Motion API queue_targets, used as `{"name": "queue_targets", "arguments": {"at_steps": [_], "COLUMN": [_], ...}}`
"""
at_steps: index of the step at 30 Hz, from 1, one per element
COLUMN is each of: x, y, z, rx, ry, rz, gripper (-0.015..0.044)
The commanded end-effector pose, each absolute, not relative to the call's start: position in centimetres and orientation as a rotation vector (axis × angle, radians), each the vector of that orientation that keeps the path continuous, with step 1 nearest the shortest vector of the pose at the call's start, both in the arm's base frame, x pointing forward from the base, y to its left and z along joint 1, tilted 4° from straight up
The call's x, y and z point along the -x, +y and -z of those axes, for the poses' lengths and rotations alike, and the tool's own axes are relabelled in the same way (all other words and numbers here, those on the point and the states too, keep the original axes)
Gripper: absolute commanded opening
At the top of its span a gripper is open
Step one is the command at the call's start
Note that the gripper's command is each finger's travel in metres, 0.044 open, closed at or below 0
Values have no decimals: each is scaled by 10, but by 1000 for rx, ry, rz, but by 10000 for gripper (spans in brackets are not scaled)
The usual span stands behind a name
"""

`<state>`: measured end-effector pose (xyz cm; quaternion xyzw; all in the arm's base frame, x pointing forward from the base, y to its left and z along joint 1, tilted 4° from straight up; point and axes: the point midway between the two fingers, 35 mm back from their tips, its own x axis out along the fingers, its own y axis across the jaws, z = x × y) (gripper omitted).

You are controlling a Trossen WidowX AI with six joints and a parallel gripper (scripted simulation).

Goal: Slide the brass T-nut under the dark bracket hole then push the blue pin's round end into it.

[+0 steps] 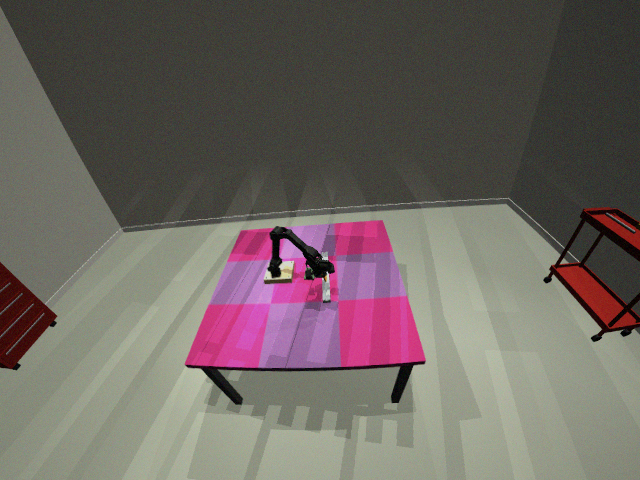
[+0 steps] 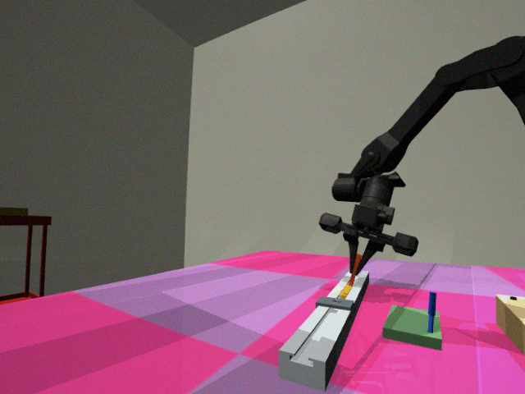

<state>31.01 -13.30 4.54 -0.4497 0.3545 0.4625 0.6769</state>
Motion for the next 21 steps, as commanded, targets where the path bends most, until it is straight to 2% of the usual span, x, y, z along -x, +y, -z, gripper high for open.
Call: {"name": "queue_targets", "arguments": {"at_steps": [1,21], "x": [-311,-314], "y": [-134,-135], "z": [-45,-46], "rx": [1004,980], "ry": [807,834], "rz": [-1041,-1069], "gripper": [-150,-150]}}
